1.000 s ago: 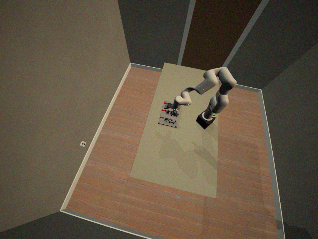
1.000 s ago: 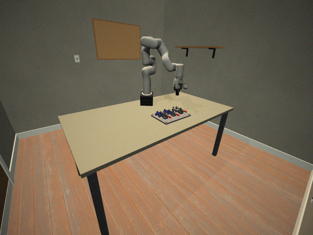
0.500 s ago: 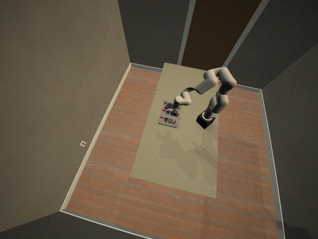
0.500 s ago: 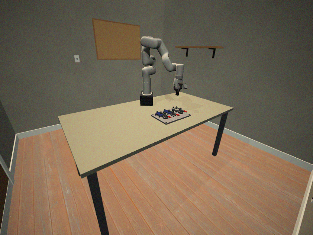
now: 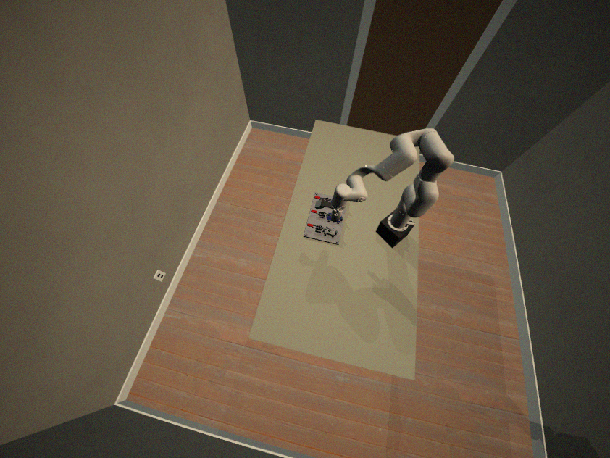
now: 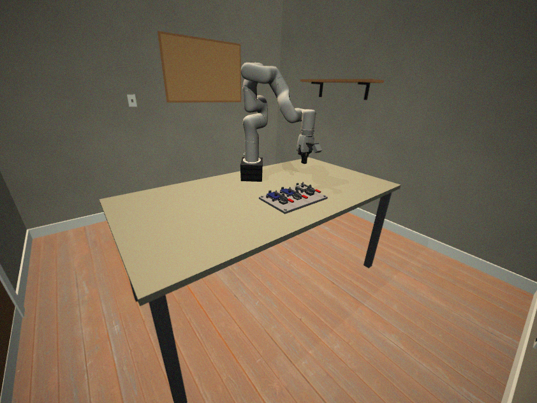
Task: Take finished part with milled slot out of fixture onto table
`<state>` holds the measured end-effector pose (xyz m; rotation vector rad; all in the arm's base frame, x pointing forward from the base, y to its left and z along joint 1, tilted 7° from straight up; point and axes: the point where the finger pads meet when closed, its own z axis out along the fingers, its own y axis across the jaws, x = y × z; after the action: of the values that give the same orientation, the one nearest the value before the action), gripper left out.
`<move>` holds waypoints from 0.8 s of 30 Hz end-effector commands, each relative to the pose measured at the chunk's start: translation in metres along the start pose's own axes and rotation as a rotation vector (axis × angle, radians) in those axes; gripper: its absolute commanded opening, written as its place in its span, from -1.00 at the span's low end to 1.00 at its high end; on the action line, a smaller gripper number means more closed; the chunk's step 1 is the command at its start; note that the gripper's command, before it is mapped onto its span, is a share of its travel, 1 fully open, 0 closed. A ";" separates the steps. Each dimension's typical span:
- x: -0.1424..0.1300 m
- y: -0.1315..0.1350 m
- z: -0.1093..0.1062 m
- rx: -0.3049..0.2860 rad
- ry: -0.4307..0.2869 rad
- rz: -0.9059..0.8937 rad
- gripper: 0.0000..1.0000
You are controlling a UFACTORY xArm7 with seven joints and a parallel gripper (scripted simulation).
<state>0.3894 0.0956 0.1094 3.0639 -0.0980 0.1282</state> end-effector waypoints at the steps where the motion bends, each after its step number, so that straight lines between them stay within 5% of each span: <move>1: 0.001 0.000 -0.001 0.001 0.004 0.000 -1.00; 2: 0.001 0.000 -0.001 0.001 0.004 0.000 1.00; 24: 0.001 0.000 -0.001 0.001 0.004 0.000 1.00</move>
<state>0.3894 0.0956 0.1094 3.0639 -0.0980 0.1281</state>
